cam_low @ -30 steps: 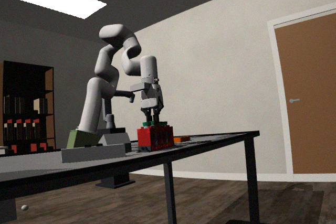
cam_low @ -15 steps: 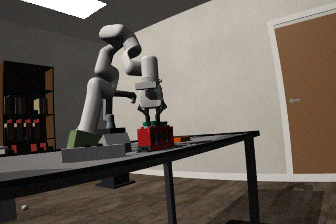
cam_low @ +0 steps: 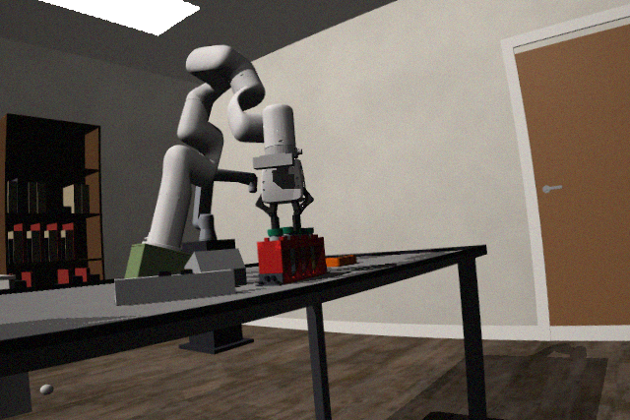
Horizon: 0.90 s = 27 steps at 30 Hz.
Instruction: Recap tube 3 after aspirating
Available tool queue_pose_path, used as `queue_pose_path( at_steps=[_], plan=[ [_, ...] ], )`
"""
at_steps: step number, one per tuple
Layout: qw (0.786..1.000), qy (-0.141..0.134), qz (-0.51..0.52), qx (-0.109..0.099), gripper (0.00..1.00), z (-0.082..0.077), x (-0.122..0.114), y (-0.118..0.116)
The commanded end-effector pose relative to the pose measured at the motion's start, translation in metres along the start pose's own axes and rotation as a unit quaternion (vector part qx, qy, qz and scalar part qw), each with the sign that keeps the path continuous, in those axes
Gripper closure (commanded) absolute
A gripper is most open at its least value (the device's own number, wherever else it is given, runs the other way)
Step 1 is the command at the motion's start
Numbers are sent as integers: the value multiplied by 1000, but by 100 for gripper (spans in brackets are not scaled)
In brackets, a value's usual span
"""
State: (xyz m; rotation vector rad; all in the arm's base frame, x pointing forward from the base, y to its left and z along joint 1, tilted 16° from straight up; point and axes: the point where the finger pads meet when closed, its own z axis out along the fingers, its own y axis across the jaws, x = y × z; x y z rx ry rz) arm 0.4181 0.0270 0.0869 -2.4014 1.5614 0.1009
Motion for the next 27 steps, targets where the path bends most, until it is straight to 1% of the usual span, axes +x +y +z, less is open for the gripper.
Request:
queue_pose_path(
  at_steps=[1, 2, 4, 5, 6, 16, 22, 23, 27],
  plan=[
    [999, 1, 42, 2, 54, -2, 1, -2],
    [997, 1, 83, 2, 54, -3, 1, -2],
    [997, 1, 83, 2, 54, -3, 1, -2],
    [992, 1, 125, 3, 54, -3, 1, -2],
    [991, 1, 130, 3, 54, -4, 1, -2],
    [991, 1, 130, 3, 54, -9, 0, -2],
    [991, 1, 130, 3, 54, -9, 0, -2],
    [991, 1, 130, 3, 100, -9, 0, -2],
    [991, 1, 130, 3, 100, -9, 0, -2]
  ],
)
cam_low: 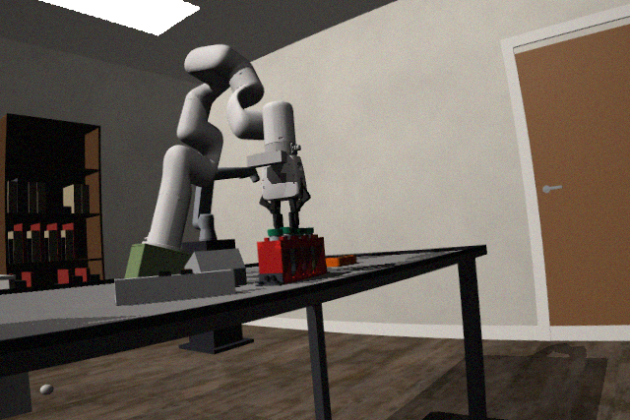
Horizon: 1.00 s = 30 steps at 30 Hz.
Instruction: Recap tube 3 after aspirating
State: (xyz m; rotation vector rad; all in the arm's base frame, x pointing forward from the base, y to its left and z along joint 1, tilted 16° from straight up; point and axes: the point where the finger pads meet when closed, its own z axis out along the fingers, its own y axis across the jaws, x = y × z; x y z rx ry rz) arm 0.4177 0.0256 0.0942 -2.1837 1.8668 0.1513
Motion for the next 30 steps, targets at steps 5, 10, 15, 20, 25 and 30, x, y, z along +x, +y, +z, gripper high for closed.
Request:
queue_pose_path(
  at_steps=[5, 10, 15, 20, 25, 30],
  plan=[
    [1000, 0, 0, 2, 100, -1, 0, -2],
    [1000, 1, 0, 2, 100, -4, 0, -2],
    [1000, 1, 0, 2, 100, -16, 0, -2],
    [1000, 1, 0, 2, 100, -31, 0, -2],
    [999, 1, -42, 2, 100, -37, 8, 2],
    [986, 1, -166, 2, 100, -37, 31, 12]
  ],
)
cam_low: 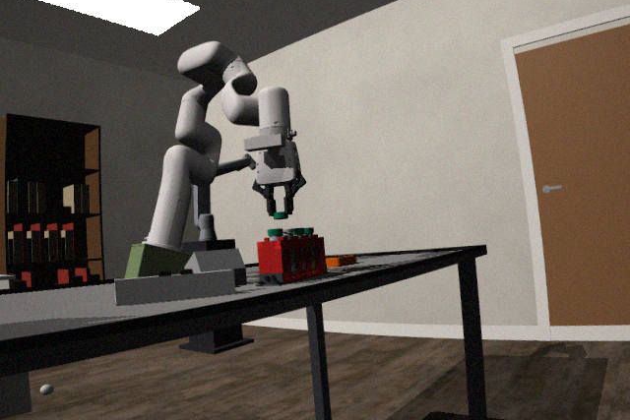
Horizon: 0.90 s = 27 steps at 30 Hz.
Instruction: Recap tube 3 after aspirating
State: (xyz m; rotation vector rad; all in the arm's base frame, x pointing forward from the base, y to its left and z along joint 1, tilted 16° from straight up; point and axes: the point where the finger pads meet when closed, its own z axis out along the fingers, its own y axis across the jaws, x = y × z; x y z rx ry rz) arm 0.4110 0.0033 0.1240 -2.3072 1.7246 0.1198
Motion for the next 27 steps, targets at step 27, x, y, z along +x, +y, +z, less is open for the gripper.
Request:
queue_pose_path(
  at_steps=[27],
  plan=[
    [923, -2, -385, 6, 100, 1, 165, 95]
  ],
)
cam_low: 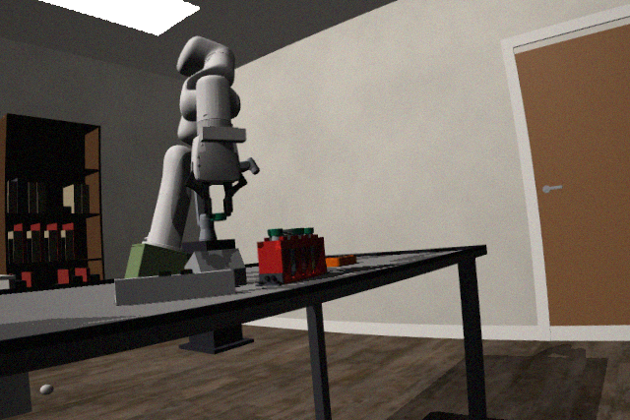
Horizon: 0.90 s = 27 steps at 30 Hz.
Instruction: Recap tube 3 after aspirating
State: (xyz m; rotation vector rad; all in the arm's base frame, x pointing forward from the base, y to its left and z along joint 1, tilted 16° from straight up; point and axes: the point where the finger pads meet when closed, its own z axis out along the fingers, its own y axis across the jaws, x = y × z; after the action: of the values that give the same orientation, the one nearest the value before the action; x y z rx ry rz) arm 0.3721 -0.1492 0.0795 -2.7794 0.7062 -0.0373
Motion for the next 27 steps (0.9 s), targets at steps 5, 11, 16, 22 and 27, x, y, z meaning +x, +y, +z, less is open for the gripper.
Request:
queue_pose_path(
  at_steps=[5, 11, 16, 22, 27],
  plan=[
    [1000, 0, -2, 5, 100, 0, 16, 49],
    [1000, 0, -2, 4, 100, 0, 28, 98],
    [1000, 0, -2, 4, 100, 1, 39, 137],
    [1000, 0, -2, 4, 100, 1, 39, 137],
    [1000, 0, -2, 4, 100, 11, 39, 137]
  ],
)
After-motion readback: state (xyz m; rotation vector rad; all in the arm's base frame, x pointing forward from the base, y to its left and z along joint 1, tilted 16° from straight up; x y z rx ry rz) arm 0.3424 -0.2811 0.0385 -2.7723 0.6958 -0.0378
